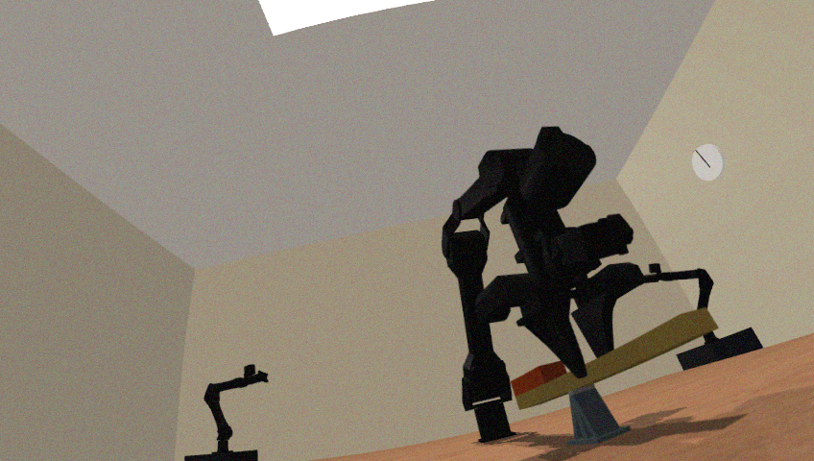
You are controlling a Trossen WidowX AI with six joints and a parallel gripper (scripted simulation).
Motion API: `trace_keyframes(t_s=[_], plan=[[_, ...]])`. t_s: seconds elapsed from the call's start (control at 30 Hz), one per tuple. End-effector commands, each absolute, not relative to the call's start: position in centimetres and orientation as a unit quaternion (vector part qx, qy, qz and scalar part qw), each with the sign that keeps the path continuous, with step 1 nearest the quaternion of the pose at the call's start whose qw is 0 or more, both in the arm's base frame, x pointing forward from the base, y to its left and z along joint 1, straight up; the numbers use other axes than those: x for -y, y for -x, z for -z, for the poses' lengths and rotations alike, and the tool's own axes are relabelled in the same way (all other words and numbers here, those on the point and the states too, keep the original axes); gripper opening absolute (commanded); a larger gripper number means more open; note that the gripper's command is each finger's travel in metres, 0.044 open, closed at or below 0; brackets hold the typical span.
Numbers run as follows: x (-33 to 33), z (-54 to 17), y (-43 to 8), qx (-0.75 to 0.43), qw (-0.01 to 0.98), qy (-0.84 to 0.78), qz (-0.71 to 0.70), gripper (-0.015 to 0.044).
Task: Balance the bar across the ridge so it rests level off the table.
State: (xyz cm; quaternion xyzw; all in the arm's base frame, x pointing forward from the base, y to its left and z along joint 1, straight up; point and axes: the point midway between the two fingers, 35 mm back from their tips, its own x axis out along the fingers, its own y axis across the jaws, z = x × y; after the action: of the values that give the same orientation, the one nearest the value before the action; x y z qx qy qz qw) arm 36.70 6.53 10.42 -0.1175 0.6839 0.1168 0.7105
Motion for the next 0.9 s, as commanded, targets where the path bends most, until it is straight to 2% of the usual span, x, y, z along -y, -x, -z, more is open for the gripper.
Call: trace_keyframes(t_s=[0.0, 0.87], plan=[[-6.55, -10.37, -36.71, -0.684, 0.711, 0.116, -0.116, 0.0], [-6.55, -10.15, -36.71, -0.684, 0.711, 0.116, -0.116, 0.0]])
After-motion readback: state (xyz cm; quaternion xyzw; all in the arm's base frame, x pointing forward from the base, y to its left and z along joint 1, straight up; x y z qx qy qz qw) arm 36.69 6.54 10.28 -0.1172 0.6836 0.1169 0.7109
